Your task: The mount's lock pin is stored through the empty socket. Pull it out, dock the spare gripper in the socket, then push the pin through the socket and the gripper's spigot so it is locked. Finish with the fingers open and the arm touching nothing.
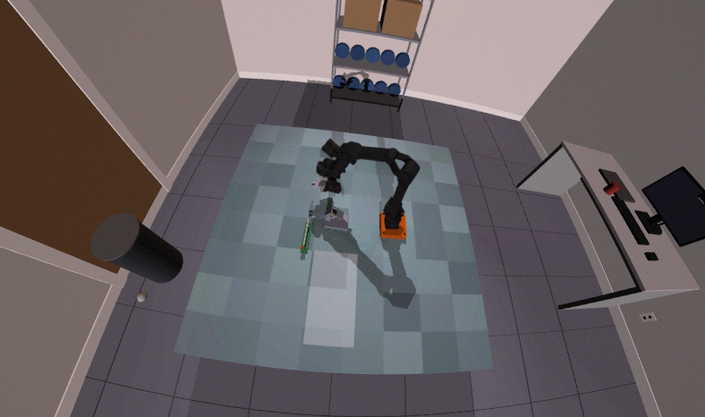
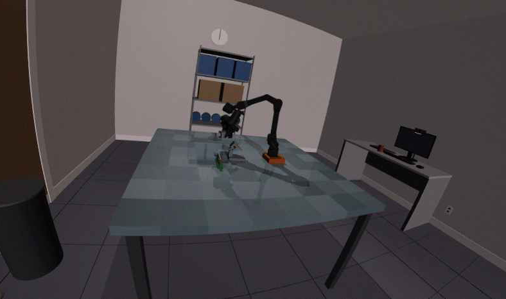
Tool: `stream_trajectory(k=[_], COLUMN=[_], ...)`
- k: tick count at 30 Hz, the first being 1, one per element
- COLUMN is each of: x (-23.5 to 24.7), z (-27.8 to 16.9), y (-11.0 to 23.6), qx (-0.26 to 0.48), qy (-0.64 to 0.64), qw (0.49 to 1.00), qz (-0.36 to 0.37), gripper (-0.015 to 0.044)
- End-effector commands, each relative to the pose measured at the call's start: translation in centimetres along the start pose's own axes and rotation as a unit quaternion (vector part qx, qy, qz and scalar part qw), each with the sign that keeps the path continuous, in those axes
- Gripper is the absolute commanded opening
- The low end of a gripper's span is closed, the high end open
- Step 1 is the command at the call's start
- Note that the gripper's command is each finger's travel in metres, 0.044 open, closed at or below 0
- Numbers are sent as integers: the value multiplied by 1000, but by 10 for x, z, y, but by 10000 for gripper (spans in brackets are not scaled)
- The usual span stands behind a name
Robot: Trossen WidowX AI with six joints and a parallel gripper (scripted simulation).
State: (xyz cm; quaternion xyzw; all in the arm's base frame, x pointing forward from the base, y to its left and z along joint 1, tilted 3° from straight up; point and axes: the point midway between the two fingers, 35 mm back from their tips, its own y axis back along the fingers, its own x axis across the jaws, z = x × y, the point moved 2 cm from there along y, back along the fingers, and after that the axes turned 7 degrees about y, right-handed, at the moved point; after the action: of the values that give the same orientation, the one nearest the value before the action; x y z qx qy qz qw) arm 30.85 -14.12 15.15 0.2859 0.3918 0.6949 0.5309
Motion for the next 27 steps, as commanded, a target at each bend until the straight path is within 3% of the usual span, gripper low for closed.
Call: stream_trajectory(k=[1, 27], x=[7, 63], z=[-5, -45], y=[2, 14], qx=[-1, 38], qy=[-30, -268], qw=[999, 945], qz=[22, 182], gripper=[0, 0])
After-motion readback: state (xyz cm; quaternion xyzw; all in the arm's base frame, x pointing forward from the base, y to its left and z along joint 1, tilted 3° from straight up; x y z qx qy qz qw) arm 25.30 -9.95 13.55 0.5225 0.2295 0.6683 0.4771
